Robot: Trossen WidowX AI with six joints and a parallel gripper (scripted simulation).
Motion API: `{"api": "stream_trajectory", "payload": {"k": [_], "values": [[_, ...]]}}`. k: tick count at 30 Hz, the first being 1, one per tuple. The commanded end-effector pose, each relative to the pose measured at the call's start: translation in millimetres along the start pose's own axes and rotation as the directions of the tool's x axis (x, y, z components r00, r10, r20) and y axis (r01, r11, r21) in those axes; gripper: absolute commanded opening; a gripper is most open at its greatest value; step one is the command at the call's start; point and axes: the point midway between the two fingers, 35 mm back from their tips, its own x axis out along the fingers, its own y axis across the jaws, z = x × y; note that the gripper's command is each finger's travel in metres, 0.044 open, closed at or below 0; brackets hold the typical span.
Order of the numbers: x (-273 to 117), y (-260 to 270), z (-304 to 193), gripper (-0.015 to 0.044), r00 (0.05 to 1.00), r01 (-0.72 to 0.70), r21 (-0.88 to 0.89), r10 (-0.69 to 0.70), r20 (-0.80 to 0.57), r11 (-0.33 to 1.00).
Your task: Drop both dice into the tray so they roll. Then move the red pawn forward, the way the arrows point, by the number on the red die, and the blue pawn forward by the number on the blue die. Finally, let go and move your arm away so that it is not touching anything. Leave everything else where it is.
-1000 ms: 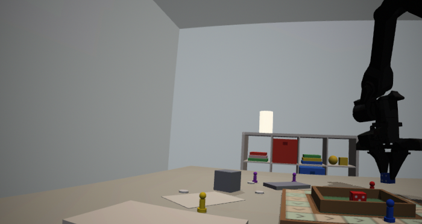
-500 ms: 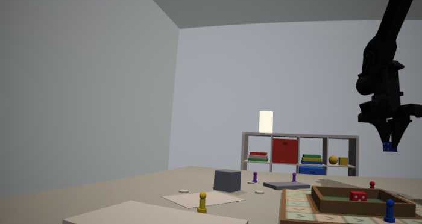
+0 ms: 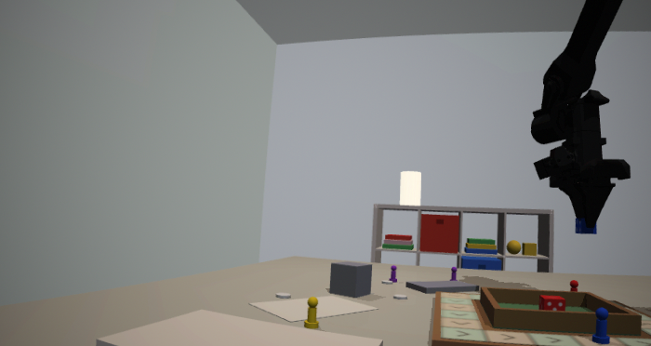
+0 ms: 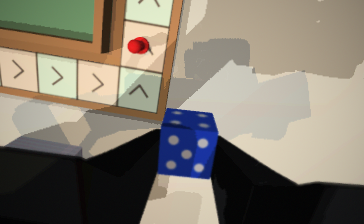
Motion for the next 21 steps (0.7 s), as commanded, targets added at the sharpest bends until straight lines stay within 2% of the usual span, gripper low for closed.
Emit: {"api": "stream_trajectory", "payload": {"k": [1, 11, 21], "values": [[-4, 3, 13, 0.0, 1.0, 0.018, 0.093, -0.019, 0.014, 0.996], [0, 17, 39, 0.0, 0.999, 0.018, 0.345, -0.026, 0.019, 0.938], [4, 32, 64, 0.0, 0.999, 0.011, 0.576, -0.029, 0.022, 0.817]]}}
